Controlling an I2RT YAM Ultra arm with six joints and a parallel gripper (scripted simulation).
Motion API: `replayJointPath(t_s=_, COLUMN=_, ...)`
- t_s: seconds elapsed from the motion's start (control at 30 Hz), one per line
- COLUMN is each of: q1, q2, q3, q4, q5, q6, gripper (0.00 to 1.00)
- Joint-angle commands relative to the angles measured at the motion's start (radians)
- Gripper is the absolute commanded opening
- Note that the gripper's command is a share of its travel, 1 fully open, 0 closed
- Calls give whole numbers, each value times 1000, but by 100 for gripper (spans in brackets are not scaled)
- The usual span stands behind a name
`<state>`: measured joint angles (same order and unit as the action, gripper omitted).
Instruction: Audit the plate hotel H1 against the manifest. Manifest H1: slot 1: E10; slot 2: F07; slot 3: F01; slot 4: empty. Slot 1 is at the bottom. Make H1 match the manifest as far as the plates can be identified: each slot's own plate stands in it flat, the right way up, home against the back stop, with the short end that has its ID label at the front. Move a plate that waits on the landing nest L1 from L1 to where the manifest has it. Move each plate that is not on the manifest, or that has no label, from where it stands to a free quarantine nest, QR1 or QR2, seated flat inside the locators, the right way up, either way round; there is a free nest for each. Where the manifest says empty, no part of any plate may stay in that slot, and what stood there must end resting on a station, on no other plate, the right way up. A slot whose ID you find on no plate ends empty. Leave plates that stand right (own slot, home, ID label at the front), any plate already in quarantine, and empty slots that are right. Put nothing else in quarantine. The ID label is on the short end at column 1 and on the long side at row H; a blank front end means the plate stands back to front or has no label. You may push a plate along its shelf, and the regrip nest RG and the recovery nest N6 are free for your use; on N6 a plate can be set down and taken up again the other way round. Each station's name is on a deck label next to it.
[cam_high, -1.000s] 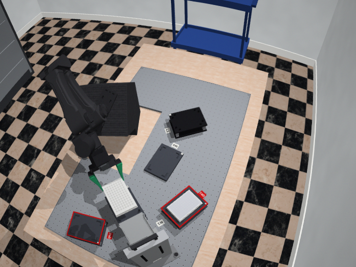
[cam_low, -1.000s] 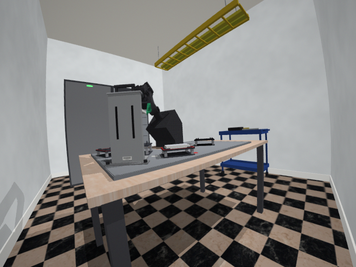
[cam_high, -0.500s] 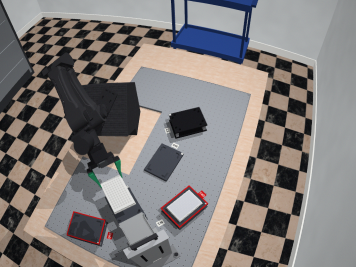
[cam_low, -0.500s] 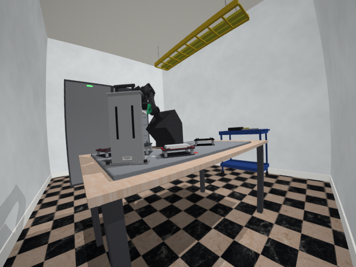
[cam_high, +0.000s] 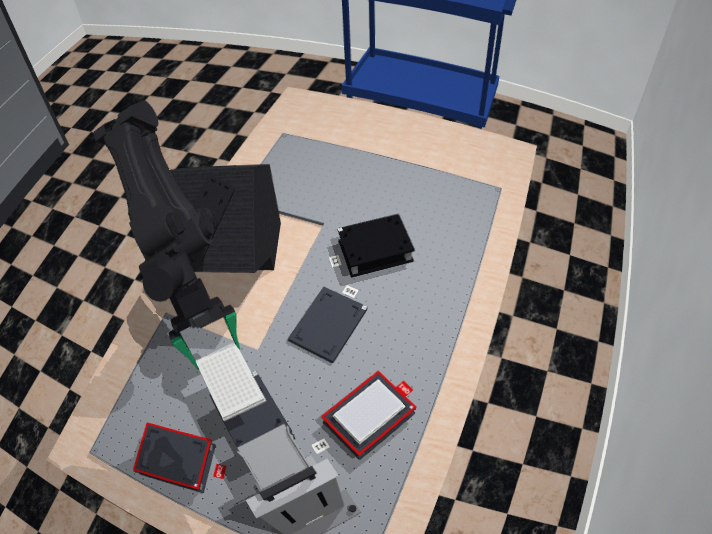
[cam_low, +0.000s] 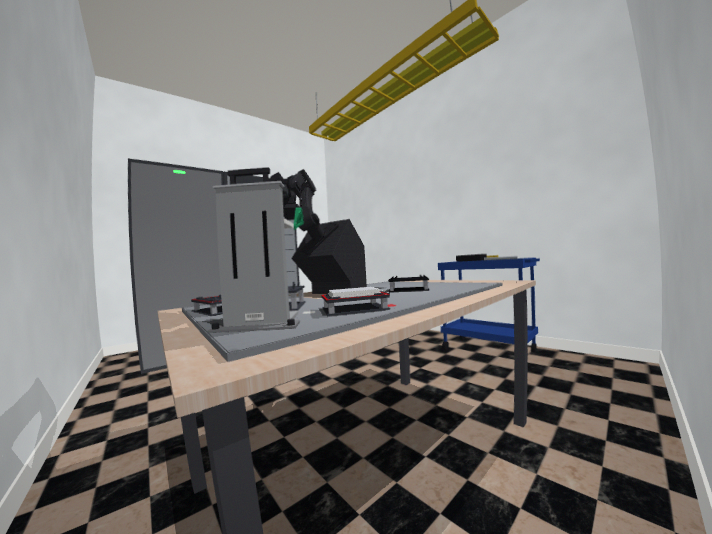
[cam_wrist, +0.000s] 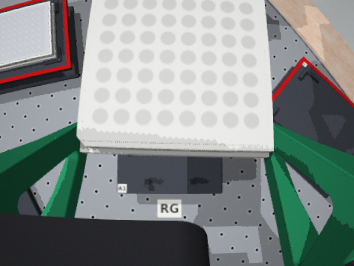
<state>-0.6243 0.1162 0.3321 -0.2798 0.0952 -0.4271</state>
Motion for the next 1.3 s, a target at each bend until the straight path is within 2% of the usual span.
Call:
replayJointPath(t_s=0.0, q1=-8, q2=-33, q3=11, q4=-6, q5=-29, q6=-6, gripper=87)
replayJointPath(t_s=0.1, q1=-7, q2=-38, q3=13, q4=11, q5=-32, q6=-9, gripper=87)
replayJointPath(t_s=0.13, q1=-18, q2=-34, q3=-19, q4=23, q5=-42, q6=-8, gripper=87)
replayJointPath(t_s=0.27, q1=-60, q2=8, q3=-41, q4=51, q5=-81, q6=-7, gripper=87)
replayJointPath(t_s=0.37, q1=-79, q2=16, q3=-36, q4=72, q5=-101, q6=-10, gripper=87)
replayJointPath(t_s=0.5, q1=-103, q2=29, q3=-70, q4=100, q5=-124, q6=-9, gripper=87)
replayJointPath(t_s=0.57, q1=-103, q2=29, q3=-70, q4=100, q5=-124, q6=-9, gripper=87)
replayJointPath(t_s=0.6, q1=-109, q2=23, q3=-32, q4=100, q5=-128, q6=-15, gripper=87)
replayJointPath(t_s=0.63, q1=-113, q2=25, q3=-35, q4=105, q5=-132, q6=-15, gripper=87)
replayJointPath(t_s=0.7, q1=-125, q2=41, q3=-83, q4=126, q5=-142, q6=-11, gripper=87)
replayJointPath(t_s=0.93, q1=-156, q2=67, q3=-93, q4=179, q5=-174, q6=-15, gripper=87)
replayJointPath(t_s=1.07, q1=-171, q2=87, q3=-123, q4=211, q5=-188, q6=-14, gripper=87)
replayJointPath(t_s=1.13, q1=-171, q2=87, q3=-123, q4=211, q5=-188, q6=-14, gripper=87)
replayJointPath(t_s=1.17, q1=-176, q2=80, q3=-85, q4=210, q5=-193, q6=-19, gripper=87)
replayJointPath(t_s=1.27, q1=-174, q2=86, q3=-89, q4=219, q5=-199, q6=-18, gripper=87)
